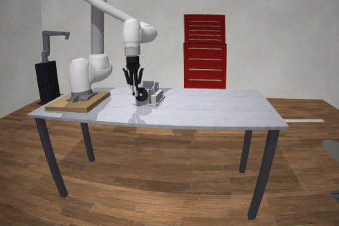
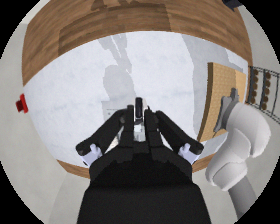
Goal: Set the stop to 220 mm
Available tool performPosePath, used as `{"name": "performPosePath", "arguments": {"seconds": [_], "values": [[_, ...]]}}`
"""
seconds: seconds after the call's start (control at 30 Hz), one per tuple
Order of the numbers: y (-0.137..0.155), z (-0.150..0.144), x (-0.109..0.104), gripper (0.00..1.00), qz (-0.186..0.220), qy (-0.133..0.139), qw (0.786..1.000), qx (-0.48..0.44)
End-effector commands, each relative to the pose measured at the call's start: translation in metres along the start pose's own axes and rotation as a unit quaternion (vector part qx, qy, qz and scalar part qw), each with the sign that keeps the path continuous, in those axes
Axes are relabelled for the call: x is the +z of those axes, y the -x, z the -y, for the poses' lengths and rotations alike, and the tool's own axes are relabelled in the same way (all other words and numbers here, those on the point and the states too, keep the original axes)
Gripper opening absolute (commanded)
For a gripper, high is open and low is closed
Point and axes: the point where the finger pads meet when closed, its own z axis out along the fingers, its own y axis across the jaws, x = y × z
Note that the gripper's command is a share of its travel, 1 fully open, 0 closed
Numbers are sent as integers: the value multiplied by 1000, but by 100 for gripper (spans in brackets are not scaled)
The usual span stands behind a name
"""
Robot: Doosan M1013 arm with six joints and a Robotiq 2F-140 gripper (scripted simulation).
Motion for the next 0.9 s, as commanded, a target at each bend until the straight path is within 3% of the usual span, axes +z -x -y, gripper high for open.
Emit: {"name": "performPosePath", "arguments": {"seconds": [0.0, 0.87], "values": [[0, 2, -3, 4, 0, -1, 1000, 0], [0, 8, -8, 4, 0, -1, 1000, 0]]}}
